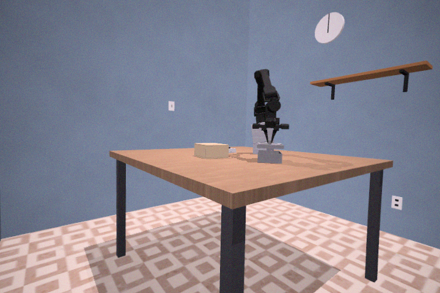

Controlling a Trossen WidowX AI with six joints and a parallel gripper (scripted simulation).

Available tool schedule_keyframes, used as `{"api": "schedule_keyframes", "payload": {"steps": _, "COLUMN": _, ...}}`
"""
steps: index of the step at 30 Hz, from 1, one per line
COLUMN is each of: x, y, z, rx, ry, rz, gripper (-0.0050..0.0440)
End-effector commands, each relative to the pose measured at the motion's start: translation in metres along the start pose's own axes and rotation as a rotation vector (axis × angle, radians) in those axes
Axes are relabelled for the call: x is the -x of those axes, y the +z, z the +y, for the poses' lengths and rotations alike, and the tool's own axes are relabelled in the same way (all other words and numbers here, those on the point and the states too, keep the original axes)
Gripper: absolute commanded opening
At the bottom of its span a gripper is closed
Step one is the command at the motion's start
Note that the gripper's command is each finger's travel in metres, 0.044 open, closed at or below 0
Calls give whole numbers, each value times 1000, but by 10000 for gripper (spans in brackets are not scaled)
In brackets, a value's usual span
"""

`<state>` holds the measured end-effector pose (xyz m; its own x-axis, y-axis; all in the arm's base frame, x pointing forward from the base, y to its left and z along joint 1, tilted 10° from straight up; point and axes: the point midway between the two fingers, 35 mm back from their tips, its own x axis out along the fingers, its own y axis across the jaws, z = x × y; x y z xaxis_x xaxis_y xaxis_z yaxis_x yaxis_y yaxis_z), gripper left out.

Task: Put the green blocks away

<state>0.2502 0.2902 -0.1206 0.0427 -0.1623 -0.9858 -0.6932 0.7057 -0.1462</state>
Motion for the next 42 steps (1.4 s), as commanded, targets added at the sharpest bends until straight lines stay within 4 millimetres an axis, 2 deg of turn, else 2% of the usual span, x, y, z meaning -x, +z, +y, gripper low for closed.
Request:
{"api": "schedule_keyframes", "payload": {"steps": 1, "x": -2, "y": 0, "z": 0, "rx": 3, "ry": -2, "rz": 2, "gripper": 0}}
{"api": "schedule_keyframes", "payload": {"steps": 5, "x": -2, "y": 0, "z": 0, "rx": 3, "ry": -2, "rz": 2, "gripper": 0}}
{"api": "schedule_keyframes", "payload": {"steps": 15, "x": -27, "y": -6, "z": -1, "rx": 12, "ry": -2, "rz": 2, "gripper": 0}}
{"api": "schedule_keyframes", "payload": {"steps": 31, "x": -27, "y": -6, "z": -1, "rx": 12, "ry": -2, "rz": 2, "gripper": 0}}
{"api": "schedule_keyframes", "payload": {"steps": 42, "x": -36, "y": -6, "z": -1, "rx": 11, "ry": -2, "rz": 2, "gripper": 0}}
